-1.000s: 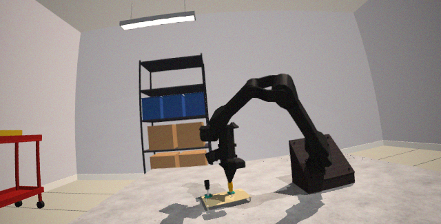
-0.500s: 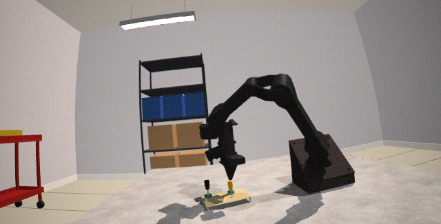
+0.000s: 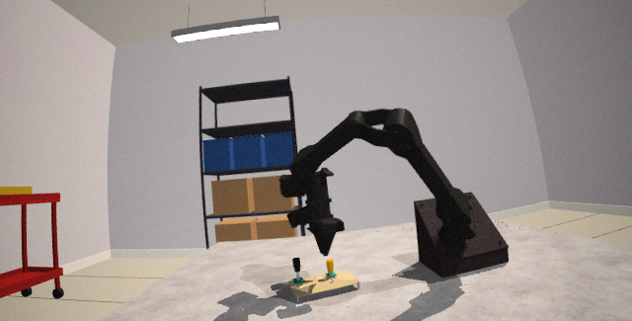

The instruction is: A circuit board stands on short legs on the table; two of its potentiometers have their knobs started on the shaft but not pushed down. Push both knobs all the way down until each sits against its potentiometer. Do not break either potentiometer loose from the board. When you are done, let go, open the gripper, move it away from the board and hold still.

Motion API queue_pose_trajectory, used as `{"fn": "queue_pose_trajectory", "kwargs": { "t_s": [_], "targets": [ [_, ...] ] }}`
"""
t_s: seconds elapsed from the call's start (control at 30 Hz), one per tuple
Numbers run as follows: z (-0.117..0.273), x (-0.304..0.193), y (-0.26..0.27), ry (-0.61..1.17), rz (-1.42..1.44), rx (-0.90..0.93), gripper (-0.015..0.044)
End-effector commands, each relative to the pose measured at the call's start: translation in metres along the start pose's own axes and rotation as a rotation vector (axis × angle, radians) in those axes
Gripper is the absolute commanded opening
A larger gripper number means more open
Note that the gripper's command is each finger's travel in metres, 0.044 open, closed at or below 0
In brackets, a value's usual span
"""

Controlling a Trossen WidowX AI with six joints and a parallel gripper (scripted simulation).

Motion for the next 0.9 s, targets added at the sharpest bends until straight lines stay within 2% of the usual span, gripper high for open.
{"fn": "queue_pose_trajectory", "kwargs": {
  "t_s": [0.0, 0.03, 0.3, 0.47, 0.87],
  "targets": [
    [0.017, 0.026, 0.0, -0.01, 0.01, -0.01, 0.0026],
    [0.021, 0.033, 0.001, -0.01, 0.011, -0.011, 0.0],
    [0.049, 0.072, 0.008, -0.012, 0.017, -0.015, 0.0],
    [0.031, 0.072, 0.008, -0.012, 0.017, -0.014, 0.0],
    [0.021, 0.073, 0.008, -0.013, 0.017, -0.014, 0.0]
  ]
}}
Point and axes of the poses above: the point midway between the two fingers, 35 mm back from their tips, its own z axis back along the fingers, its own y axis across the jaws, x = y × z, the point moved 7 cm from there along z, back along the fingers, and after that the axes turned 2 degrees about -z, right-handed, at the moved point
